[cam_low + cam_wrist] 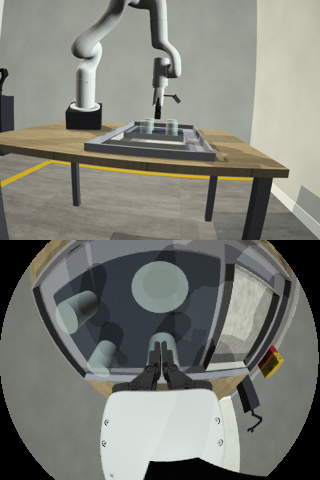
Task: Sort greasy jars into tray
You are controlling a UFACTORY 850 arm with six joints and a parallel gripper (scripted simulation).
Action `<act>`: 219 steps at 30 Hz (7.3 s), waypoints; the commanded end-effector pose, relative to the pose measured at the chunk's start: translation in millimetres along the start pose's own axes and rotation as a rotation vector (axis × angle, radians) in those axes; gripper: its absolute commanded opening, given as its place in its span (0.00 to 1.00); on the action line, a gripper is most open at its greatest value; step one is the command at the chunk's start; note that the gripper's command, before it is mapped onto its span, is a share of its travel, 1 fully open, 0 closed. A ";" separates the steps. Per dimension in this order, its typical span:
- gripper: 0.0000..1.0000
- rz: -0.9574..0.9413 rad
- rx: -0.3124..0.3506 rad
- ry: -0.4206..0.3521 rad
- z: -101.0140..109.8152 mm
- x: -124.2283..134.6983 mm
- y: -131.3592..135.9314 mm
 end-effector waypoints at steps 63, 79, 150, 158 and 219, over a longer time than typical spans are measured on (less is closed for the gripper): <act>0.00 -0.002 0.007 0.017 -29.6 3.9 0.5; 0.00 -0.002 0.007 0.017 -29.6 5.8 0.6; 0.00 -0.002 0.007 0.017 -28.9 14.2 1.2; 0.00 -0.002 0.007 0.017 -28.2 15.0 1.2; 0.00 -0.002 0.007 0.017 -22.5 22.4 1.7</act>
Point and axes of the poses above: the point where the finger pads meet when closed, its own z axis back along the fingers, its own y axis across the jaws, x = y × z, the point moved 9 cm from there along z, back along the fingers, and after that the axes turned 4 degrees about -z, right-handed, at the moved point
